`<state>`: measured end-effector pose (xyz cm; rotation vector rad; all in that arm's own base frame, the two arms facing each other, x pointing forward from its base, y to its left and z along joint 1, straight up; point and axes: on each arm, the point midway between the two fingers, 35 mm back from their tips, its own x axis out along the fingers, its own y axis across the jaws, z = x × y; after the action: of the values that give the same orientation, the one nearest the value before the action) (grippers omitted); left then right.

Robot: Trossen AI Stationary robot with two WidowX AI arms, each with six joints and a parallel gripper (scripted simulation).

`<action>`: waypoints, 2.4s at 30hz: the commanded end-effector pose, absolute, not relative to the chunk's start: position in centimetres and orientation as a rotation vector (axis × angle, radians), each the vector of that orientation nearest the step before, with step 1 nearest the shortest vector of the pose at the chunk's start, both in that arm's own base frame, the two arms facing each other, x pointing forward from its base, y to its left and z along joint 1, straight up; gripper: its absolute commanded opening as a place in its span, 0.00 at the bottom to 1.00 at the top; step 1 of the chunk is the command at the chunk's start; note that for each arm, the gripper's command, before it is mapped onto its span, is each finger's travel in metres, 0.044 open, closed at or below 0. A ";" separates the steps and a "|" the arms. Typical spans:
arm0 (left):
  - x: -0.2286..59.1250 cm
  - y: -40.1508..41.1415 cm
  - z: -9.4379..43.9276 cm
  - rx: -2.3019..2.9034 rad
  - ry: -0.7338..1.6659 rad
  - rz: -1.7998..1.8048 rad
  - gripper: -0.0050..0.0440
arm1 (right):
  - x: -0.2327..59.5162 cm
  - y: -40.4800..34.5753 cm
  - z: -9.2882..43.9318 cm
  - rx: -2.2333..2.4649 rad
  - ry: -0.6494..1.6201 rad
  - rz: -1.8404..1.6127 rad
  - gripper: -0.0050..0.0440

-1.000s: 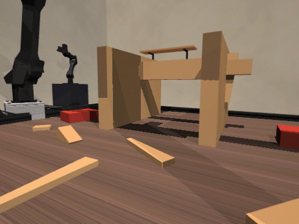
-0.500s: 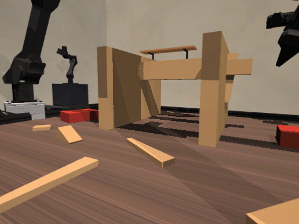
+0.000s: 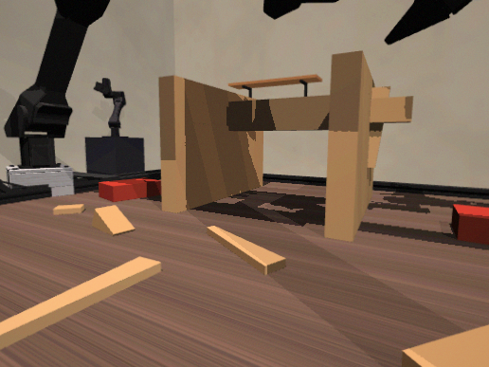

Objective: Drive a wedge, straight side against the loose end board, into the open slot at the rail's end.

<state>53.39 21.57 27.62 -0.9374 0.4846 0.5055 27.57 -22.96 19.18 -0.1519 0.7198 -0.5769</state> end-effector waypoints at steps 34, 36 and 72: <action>50.8 8.9 1.7 -0.159 1.492 0.159 1.00 | 31.6 0.0 32.3 0.000 -0.050 0.000 1.00; 50.8 8.9 1.7 -0.159 1.492 0.159 1.00 | 31.6 0.0 32.3 0.000 -0.050 0.000 1.00; 50.8 8.9 1.7 -0.159 1.492 0.159 1.00 | 31.6 0.0 32.3 0.000 -0.050 0.000 1.00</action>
<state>50.59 8.83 1.50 -0.1680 1.4980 0.1576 31.55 -0.07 32.48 -0.0022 -0.0539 -0.0023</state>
